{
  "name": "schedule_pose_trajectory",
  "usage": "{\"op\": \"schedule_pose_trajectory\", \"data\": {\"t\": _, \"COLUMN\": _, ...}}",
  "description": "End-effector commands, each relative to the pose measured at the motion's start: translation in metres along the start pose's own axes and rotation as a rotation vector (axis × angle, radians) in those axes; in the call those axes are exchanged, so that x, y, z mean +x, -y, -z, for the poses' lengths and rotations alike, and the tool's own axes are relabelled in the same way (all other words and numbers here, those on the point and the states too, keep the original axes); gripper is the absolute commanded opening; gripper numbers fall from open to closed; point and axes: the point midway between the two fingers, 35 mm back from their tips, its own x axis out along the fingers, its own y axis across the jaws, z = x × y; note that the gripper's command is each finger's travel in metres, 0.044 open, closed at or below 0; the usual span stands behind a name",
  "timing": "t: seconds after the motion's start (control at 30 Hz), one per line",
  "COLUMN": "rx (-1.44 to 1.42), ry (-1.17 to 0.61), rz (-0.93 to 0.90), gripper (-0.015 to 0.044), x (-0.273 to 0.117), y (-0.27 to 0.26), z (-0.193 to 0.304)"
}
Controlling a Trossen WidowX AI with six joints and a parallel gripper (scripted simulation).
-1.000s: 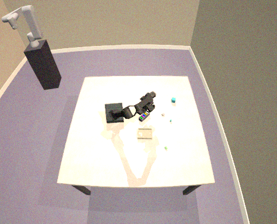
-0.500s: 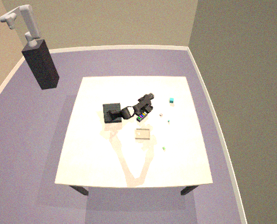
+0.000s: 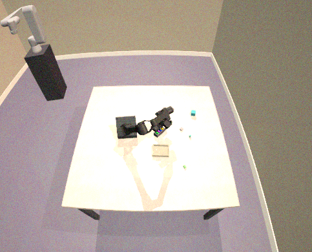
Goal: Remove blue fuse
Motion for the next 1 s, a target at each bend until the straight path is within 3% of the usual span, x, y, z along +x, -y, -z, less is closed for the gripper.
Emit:
{"op": "schedule_pose_trajectory", "data": {"t": 0.0, "rx": -0.008, "ry": 0.004, "rz": 0.004, "gripper": 0.0074, "x": 0.004, "y": 0.001, "z": 0.001}}
{"op": "schedule_pose_trajectory", "data": {"t": 0.73, "rx": -0.007, "ry": 0.004, "rz": 0.004, "gripper": 0.0074, "x": 0.014, "y": 0.001, "z": 0.0}}
{"op": "schedule_pose_trajectory", "data": {"t": 0.97, "rx": -0.002, "ry": 0.001, "rz": 0.001, "gripper": 0.0027, "x": 0.012, "y": 0.001, "z": 0.0}}
